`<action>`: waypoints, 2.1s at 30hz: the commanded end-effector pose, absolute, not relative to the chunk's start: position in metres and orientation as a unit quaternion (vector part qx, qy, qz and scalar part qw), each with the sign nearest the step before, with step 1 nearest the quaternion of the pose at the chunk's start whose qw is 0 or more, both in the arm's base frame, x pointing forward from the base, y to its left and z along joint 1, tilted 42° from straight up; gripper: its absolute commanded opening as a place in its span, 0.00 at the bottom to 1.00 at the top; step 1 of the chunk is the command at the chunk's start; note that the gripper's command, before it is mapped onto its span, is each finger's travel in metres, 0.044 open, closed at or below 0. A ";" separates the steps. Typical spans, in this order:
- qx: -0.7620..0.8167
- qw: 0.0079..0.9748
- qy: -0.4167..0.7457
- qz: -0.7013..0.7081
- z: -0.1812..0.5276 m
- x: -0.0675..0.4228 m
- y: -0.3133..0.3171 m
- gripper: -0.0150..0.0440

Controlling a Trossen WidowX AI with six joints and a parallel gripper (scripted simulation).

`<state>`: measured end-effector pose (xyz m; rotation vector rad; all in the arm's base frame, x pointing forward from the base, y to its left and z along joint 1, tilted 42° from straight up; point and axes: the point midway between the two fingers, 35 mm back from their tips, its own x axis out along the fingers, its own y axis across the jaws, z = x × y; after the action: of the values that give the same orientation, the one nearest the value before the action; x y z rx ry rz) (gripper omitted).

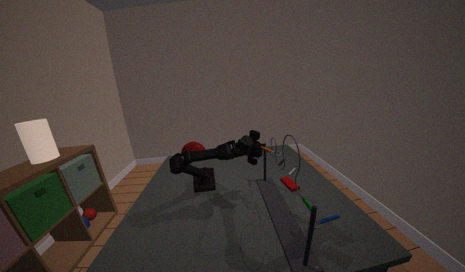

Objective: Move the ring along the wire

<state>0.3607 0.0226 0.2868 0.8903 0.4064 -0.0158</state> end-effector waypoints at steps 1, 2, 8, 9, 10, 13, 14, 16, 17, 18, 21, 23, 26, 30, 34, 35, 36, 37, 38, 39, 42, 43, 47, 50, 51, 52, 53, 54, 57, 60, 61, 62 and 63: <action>0.461 0.867 0.190 0.008 0.299 0.361 0.031 0.00; 0.465 0.865 0.189 0.010 0.301 0.361 0.032 0.00; 0.480 0.857 0.187 0.015 0.310 0.361 0.037 0.00; 0.481 0.856 0.187 0.016 0.311 0.361 0.037 0.00; 0.480 0.857 0.187 0.015 0.311 0.361 0.037 0.00; 0.475 0.860 0.188 0.013 0.313 0.361 0.038 0.00; 0.473 0.861 0.188 0.013 0.313 0.361 0.038 0.00; 0.464 0.865 0.189 0.009 0.313 0.361 0.038 0.00; 0.459 0.868 0.190 0.008 0.313 0.361 0.037 0.00; 0.454 0.870 0.191 0.006 0.313 0.361 0.037 0.00; 0.435 0.879 0.194 -0.001 0.312 0.361 0.036 0.00; 0.420 0.886 0.196 -0.007 0.311 0.361 0.035 0.00; 0.395 0.897 0.199 -0.016 0.308 0.361 0.033 0.00; 0.357 0.911 0.204 -0.029 0.305 0.360 0.030 0.00; 0.316 0.925 0.208 -0.043 0.301 0.360 0.025 0.00; 0.309 0.927 0.209 -0.045 0.300 0.360 0.025 0.00; 0.301 0.929 0.210 -0.048 0.300 0.360 0.024 0.00; 0.291 0.932 0.210 -0.051 0.299 0.360 0.023 0.00; 0.281 0.935 0.211 -0.055 0.298 0.359 0.022 0.00; 0.269 0.937 0.212 -0.058 0.297 0.359 0.020 0.00; 0.236 0.945 0.215 -0.069 0.295 0.359 0.016 0.00; 0.224 0.947 0.216 -0.073 0.294 0.359 0.015 0.00; 0.179 0.955 0.219 -0.088 0.291 0.358 0.010 0.00; 0.144 0.959 0.221 -0.098 0.290 0.357 0.005 0.00; 0.133 0.961 0.222 -0.102 0.289 0.357 0.004 0.00; 0.121 0.962 0.223 -0.105 0.289 0.357 0.002 0.00; 0.110 0.962 0.223 -0.109 0.289 0.357 0.001 0.00; 0.098 0.963 0.224 -0.113 0.288 0.356 -0.001 0.00; 0.063 0.964 0.225 -0.123 0.288 0.356 -0.005 0.00; 0.028 0.965 0.226 -0.133 0.287 0.355 -0.010 0.00; 0.016 0.964 0.226 -0.137 0.287 0.355 -0.011 0.00; 0.005 0.964 0.227 -0.140 0.287 0.354 -0.013 0.00; -0.007 0.963 0.227 -0.143 0.287 0.354 -0.014 0.00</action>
<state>0.3544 -0.0092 0.2898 0.0776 0.4496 -0.2650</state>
